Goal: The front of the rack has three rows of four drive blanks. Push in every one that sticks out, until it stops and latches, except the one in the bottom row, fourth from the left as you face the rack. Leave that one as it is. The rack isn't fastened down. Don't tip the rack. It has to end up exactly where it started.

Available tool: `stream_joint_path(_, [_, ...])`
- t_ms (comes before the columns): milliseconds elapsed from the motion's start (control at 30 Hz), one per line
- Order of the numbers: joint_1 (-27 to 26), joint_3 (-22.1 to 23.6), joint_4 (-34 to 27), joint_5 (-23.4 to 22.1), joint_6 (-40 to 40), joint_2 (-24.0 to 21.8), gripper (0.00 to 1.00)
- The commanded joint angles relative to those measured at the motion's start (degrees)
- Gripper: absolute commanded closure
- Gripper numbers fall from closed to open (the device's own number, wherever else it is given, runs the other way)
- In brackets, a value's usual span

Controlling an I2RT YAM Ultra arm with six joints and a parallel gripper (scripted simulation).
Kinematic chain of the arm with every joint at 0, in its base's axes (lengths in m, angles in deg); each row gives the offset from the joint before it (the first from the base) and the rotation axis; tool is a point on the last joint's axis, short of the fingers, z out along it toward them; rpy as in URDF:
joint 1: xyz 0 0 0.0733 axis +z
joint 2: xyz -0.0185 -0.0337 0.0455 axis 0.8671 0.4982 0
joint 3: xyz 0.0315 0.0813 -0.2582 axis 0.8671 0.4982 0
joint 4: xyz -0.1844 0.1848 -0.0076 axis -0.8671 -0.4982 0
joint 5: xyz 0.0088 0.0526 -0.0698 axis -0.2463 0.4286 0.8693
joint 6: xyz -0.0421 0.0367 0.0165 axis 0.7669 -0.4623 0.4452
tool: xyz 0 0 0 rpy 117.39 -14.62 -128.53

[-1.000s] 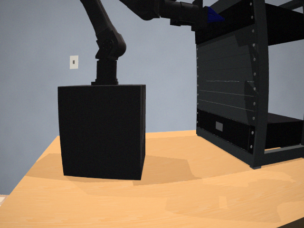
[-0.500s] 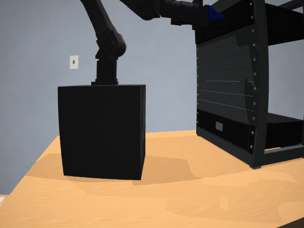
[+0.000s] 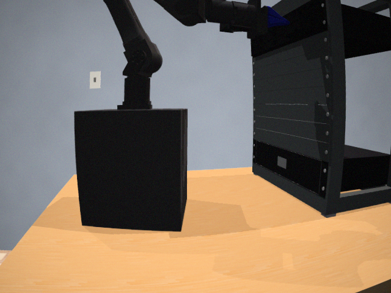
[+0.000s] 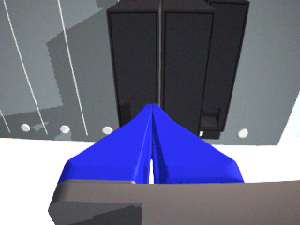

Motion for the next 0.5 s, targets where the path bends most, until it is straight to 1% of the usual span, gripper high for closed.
stream_joint_path(0, [0.5,-2.6,2.0,0.3,-0.8,0.4,1.0])
stream_joint_path(333, [0.6,-2.7,1.8,0.3,-0.8,0.1,1.0])
stream_joint_path(400, [0.7,-3.1,1.2,0.4,-0.8,-1.5,1.0])
stream_joint_path(433, [0.8,-3.5,-0.7,0.5,-0.8,-1.9,1.0])
stream_joint_path(467, [0.9,-3.9,-1.4,0.6,-0.9,-2.2,1.0])
